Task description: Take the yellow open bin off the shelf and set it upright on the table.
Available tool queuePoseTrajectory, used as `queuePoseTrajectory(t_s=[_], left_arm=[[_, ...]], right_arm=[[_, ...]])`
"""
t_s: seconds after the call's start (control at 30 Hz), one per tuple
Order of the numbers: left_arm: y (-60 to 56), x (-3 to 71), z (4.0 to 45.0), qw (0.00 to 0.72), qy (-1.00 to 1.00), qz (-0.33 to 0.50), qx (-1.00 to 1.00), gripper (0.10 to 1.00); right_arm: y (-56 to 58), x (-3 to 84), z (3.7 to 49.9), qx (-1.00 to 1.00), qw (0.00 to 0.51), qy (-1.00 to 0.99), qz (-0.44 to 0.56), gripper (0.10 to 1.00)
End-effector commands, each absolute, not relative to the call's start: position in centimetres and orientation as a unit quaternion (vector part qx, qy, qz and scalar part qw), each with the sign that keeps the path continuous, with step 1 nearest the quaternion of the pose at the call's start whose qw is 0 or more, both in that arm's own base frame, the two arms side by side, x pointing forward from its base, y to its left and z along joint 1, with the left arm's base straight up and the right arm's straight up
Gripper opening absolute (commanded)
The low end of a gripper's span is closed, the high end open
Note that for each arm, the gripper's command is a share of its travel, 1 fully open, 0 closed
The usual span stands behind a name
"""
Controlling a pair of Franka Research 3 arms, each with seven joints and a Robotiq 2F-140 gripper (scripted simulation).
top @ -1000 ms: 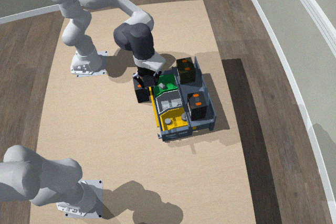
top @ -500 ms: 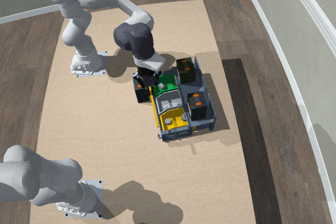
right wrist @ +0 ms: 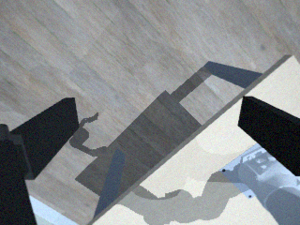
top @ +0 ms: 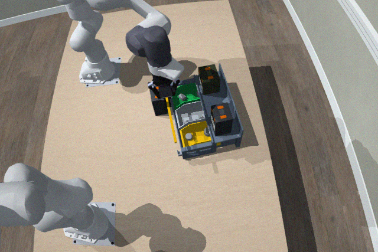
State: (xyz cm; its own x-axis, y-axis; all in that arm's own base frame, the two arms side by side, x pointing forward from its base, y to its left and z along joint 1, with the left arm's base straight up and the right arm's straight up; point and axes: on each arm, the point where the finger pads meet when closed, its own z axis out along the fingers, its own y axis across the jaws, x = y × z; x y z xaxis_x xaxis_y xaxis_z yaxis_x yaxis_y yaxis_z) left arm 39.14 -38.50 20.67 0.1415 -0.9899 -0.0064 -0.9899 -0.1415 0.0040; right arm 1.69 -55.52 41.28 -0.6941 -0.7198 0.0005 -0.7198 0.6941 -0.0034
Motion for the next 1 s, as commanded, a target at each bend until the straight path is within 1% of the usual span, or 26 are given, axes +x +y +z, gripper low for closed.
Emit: queuePoseTrajectory(t_s=[0.0, 0.97], left_arm=[[-38.9, 38.7, 21.0, 0.000, 0.655, 0.000, -0.756, 0.099], [-39.8, 32.3, 21.0, 0.000, 0.655, 0.000, -0.756, 0.099]], right_arm=[[-55.5, 1.7, 41.3, -0.391, 0.000, 0.920, -0.002, 1.000], [-55.5, 1.7, 41.3, -0.391, 0.000, 0.920, -0.002, 1.000]])
